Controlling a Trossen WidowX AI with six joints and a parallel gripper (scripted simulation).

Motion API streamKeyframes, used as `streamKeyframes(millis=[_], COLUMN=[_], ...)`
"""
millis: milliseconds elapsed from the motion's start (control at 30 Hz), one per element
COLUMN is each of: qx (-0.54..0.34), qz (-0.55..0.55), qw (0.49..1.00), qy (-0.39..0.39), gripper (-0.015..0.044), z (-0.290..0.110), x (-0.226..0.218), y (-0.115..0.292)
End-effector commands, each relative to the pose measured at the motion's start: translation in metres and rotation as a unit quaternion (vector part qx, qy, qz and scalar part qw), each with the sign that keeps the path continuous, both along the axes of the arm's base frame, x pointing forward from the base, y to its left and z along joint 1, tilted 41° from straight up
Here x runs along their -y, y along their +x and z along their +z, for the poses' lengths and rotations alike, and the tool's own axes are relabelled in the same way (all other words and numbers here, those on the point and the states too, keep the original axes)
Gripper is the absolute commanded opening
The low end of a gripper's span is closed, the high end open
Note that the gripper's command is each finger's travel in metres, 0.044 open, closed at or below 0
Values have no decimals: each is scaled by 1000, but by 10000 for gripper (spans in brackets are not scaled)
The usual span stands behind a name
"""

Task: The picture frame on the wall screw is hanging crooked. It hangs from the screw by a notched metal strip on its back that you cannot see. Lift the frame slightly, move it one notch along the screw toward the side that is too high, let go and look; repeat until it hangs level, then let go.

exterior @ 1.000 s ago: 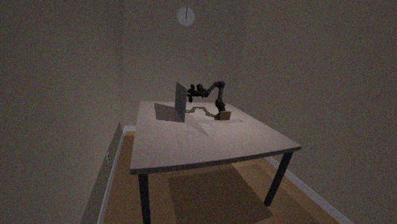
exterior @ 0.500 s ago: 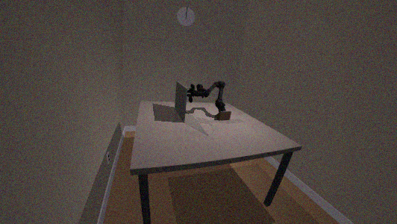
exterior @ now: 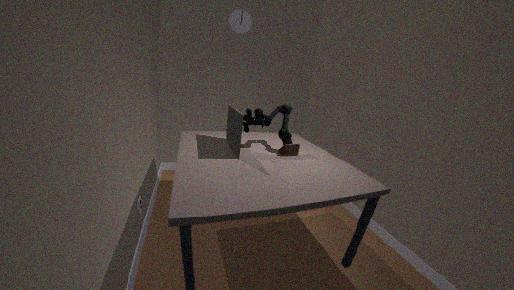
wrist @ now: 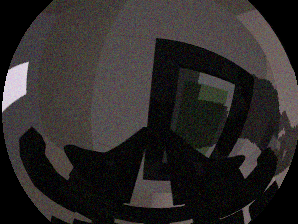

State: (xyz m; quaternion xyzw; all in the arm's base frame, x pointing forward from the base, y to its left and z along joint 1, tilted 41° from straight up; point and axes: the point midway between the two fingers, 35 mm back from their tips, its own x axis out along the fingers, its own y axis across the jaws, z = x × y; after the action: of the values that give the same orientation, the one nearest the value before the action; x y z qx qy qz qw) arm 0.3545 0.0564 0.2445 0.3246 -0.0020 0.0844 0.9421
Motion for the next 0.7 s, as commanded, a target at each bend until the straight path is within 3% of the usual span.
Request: streamKeyframes(millis=[0, 667], qx=[6, 6], qz=[4, 4], qw=[1000, 1000], qy=[0, 0], gripper=[0, 0], z=[4, 7], x=[-1, -1], y=[0, 0])
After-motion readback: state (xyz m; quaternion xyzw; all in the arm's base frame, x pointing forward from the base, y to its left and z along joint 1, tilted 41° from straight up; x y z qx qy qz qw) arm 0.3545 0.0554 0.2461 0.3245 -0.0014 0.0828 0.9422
